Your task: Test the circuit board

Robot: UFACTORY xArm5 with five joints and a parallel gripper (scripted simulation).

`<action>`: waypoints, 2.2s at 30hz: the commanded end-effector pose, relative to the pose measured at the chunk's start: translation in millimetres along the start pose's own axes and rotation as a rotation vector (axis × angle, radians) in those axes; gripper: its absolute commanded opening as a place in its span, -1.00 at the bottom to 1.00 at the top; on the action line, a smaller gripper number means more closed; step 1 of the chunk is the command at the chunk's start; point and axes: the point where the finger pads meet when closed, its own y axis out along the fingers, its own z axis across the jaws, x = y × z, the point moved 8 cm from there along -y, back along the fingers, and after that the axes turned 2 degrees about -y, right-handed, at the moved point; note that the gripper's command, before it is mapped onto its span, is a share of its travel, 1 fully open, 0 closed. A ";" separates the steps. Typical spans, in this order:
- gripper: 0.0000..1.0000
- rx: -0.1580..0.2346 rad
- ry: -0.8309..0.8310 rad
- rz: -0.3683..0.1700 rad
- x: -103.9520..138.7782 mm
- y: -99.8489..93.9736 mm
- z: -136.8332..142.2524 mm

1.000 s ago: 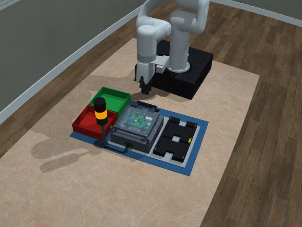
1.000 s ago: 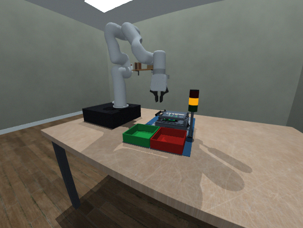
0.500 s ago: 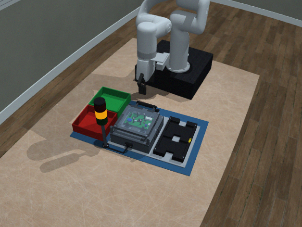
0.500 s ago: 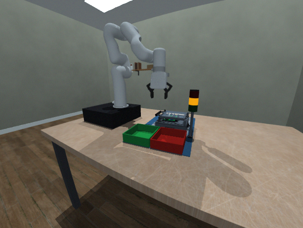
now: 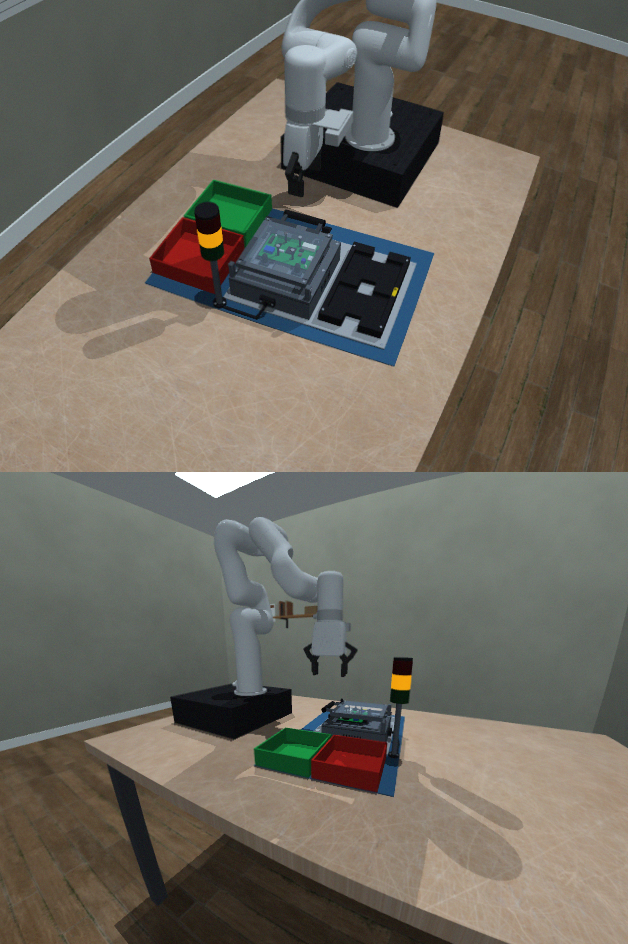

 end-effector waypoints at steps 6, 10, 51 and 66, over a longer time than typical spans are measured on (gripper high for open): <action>1.00 0.003 0.000 -0.001 0.1 -1.1 0.9; 1.00 0.003 0.000 -0.001 0.1 -1.1 0.9; 1.00 0.003 0.000 -0.001 0.1 -1.1 0.9; -1.00 0.003 0.000 -0.001 0.1 -1.1 0.9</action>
